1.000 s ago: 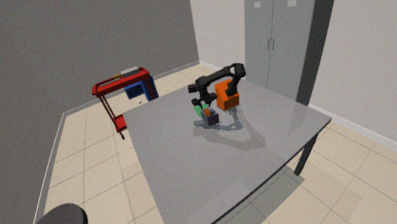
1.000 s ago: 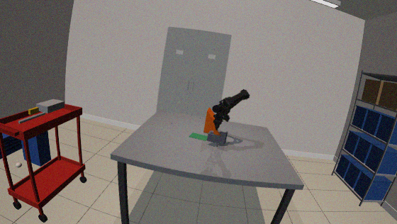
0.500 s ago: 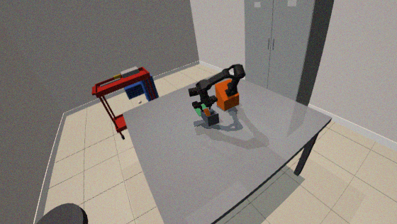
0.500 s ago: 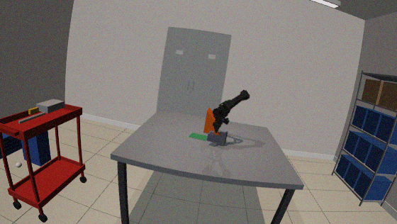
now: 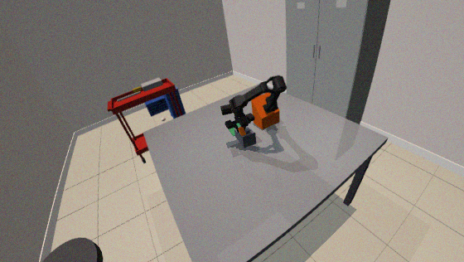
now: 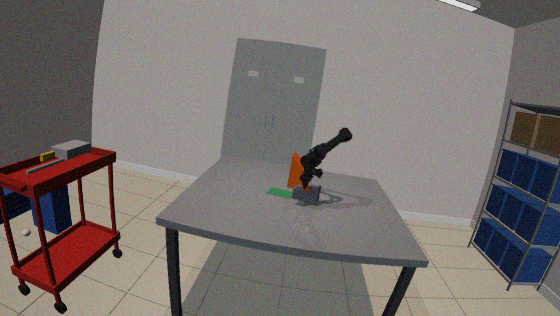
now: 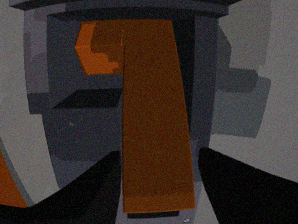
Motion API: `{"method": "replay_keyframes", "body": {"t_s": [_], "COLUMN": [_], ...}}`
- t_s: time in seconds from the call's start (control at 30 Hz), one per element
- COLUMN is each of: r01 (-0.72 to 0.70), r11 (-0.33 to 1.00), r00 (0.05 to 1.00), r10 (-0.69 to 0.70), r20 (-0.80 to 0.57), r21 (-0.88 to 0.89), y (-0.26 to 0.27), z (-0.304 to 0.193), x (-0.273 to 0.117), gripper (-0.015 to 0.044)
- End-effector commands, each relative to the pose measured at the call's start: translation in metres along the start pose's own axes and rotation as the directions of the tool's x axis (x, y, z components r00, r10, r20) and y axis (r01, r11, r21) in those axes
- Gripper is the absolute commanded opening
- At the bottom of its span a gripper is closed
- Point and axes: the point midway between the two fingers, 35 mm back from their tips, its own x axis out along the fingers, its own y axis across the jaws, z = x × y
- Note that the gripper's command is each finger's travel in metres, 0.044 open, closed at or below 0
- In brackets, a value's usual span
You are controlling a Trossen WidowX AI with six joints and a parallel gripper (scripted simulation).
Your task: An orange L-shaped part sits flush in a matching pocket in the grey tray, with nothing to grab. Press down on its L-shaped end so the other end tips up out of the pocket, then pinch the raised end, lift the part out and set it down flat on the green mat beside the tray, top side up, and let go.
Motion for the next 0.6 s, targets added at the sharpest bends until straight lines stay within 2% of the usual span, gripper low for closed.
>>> {"method": "replay_keyframes", "body": {"t_s": [0.0, 0.27, 0.4, 0.57], "r01": [0.001, 0.001, 0.001, 0.0], "r11": [1.0, 1.0, 1.0, 1.0], "r00": [1.0, 1.0, 1.0, 1.0], "r10": [-0.001, -0.001, -0.001, 0.0], "r20": [0.0, 0.0, 0.0, 0.0], "r21": [-0.002, -0.002, -0.002, -0.002], "y": [-0.0003, -0.0003, -0.0003, -0.0002], "z": [0.0001, 0.0001, 0.0001, 0.0001], "x": [-0.0005, -0.0005, -0.0005, -0.0012], "gripper": [0.0155, 0.0102, 0.0, 0.0]}}
